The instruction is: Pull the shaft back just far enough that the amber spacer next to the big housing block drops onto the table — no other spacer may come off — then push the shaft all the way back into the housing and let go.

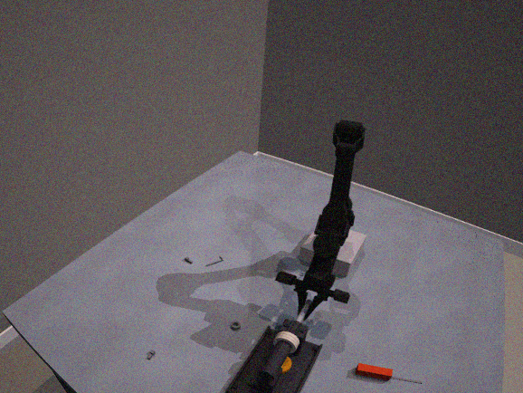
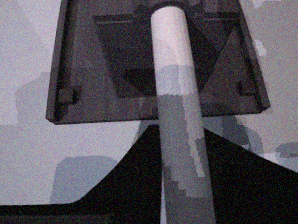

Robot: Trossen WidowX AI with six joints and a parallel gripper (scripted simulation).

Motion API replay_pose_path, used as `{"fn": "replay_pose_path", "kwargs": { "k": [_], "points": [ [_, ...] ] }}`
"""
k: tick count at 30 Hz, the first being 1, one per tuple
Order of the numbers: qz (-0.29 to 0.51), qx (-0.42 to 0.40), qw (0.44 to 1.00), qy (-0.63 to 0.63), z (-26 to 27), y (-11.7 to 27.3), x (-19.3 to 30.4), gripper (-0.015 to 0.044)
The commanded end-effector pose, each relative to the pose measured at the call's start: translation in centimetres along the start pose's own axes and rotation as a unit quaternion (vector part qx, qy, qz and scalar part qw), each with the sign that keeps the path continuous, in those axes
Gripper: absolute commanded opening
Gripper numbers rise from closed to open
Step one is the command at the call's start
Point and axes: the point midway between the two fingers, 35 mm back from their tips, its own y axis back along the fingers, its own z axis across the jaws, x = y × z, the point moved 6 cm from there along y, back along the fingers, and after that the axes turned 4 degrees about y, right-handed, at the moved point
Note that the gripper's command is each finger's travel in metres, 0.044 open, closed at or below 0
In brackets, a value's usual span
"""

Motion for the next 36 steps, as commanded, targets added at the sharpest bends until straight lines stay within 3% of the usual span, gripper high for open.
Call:
{"fn": "replay_pose_path", "kwargs": {
  "k": [1, 36],
  "points": [
    [-0.003, -0.001, 1.000, 0.001, 0.01, 0.05, -0.06, 0.0000],
    [-0.003, -0.001, 1.000, 0.001, -0.01, -0.15, -0.35, 0.0000]
  ]
}}
